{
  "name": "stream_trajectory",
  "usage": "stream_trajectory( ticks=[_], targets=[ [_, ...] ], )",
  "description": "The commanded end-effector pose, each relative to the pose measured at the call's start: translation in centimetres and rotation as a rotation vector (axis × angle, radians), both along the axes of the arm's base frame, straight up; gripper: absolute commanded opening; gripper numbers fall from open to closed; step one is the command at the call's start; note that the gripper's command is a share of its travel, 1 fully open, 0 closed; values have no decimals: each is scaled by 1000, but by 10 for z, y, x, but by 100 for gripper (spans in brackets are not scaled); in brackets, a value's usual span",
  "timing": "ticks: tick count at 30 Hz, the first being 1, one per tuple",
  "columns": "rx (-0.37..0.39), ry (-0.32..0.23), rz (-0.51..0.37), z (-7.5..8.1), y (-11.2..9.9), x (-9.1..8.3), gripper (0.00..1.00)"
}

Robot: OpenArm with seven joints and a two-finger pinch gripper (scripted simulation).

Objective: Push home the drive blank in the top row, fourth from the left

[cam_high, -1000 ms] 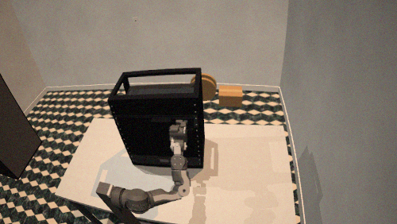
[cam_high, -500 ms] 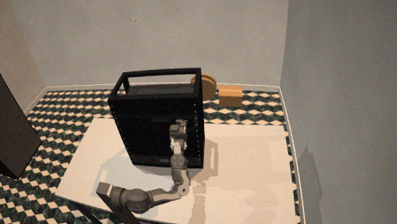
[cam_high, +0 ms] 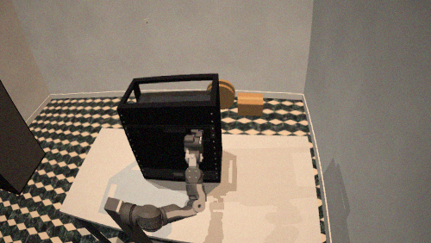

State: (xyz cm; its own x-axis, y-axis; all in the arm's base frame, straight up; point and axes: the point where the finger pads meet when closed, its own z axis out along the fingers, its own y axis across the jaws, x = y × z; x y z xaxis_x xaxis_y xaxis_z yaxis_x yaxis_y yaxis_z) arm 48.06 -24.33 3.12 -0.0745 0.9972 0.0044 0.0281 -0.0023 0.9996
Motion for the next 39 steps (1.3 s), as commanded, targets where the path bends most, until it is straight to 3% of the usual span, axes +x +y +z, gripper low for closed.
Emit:
stream_trajectory(
  ticks=[1, 39],
  targets=[
    [-3, -11, 0, 3, 0, 1, 0],
    [-3, -11, 0, 4, 1, 8, 0]
  ],
)
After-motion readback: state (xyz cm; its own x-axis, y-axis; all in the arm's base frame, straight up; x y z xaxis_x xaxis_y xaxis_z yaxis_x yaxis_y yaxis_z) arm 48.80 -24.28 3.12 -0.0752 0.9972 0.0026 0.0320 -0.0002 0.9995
